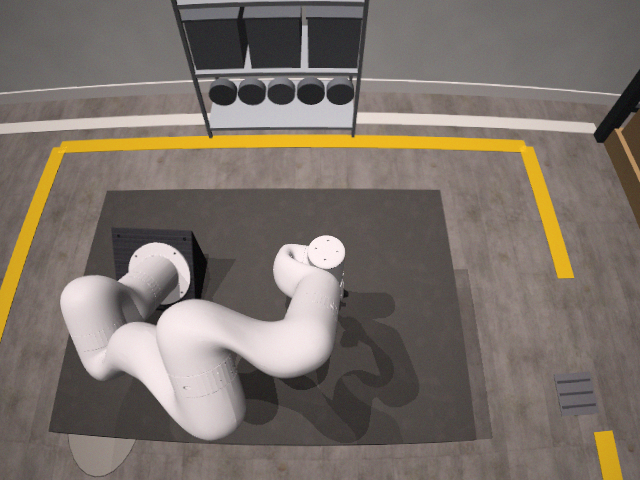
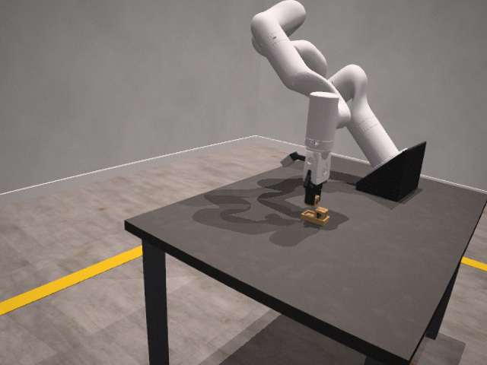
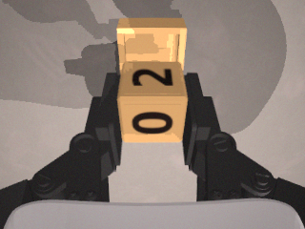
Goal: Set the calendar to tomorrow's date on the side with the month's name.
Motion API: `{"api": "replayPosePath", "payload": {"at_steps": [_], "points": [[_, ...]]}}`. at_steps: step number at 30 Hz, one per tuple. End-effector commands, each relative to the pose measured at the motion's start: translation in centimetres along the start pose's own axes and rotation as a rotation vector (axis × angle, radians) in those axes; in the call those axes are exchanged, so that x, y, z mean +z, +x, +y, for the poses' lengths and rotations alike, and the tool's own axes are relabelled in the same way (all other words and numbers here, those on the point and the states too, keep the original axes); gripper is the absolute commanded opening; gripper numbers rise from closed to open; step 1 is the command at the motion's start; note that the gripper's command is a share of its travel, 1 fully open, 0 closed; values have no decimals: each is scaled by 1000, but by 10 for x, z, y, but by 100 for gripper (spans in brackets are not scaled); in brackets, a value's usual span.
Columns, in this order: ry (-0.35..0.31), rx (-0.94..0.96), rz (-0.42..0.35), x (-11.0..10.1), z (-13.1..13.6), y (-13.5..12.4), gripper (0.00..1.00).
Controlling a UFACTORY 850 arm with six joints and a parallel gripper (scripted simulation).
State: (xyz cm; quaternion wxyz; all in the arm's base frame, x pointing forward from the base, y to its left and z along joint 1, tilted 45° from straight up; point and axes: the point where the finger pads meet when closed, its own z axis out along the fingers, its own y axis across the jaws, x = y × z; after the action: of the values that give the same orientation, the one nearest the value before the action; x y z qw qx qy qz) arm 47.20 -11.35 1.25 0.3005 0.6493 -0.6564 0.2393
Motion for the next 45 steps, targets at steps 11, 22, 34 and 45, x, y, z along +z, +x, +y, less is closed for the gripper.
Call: {"api": "replayPosePath", "payload": {"at_steps": [11, 22, 34, 45], "points": [[1, 0, 0, 2, -1, 0, 29], [1, 0, 0, 10, -1, 0, 29], [1, 0, 0, 19, -1, 0, 29], [1, 0, 0, 24, -1, 0, 29]]}}
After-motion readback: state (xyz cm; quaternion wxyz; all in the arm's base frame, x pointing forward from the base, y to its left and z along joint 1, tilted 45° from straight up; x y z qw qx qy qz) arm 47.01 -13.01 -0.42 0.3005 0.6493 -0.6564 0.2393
